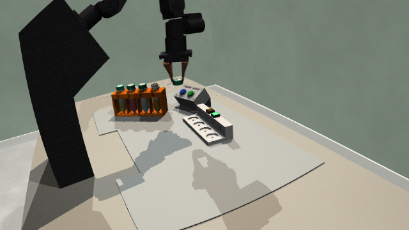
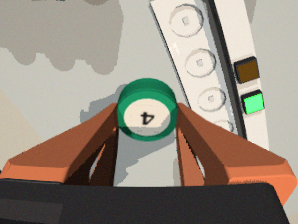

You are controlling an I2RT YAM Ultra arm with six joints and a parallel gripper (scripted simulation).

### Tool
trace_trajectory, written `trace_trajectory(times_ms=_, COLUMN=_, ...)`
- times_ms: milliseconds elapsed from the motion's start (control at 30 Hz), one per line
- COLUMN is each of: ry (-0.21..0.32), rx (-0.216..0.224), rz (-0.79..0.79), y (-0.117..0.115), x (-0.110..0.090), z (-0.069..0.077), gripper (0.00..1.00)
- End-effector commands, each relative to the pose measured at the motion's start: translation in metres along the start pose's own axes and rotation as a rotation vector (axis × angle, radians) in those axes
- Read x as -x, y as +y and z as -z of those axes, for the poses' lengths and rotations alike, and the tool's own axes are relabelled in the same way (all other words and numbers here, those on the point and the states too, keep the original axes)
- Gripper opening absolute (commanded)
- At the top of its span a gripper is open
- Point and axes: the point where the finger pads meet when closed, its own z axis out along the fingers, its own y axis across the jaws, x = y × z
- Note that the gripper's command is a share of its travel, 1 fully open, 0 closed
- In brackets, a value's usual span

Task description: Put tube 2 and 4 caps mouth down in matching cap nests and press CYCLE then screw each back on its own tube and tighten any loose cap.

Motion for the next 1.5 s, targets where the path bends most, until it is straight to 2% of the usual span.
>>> trace_trajectory(times_ms=0, ry=0.038, rx=-0.036, rz=0.025, y=0.004, x=0.009, z=0.001, gripper=0.0)
trace_trajectory(times_ms=400, ry=0.036, rx=-0.034, rz=0.023, y=0.067, x=0.087, z=-0.004, gripper=0.0)
trace_trajectory(times_ms=467, ry=0.036, rx=-0.034, rz=0.023, y=0.067, x=0.087, z=-0.004, gripper=0.0)
trace_trajectory(times_ms=700, ry=0.035, rx=-0.032, rz=0.023, y=0.1, x=0.13, z=-0.007, gripper=0.0)
trace_trajectory(times_ms=1100, ry=0.035, rx=-0.032, rz=0.023, y=0.1, x=0.13, z=-0.007, gripper=0.0)
trace_trajectory(times_ms=1367, ry=0.035, rx=-0.033, rz=0.023, y=0.099, x=0.129, z=-0.03, gripper=0.0)
trace_trajectory(times_ms=1467, ry=0.035, rx=-0.033, rz=0.023, y=0.099, x=0.129, z=-0.031, gripper=0.0)
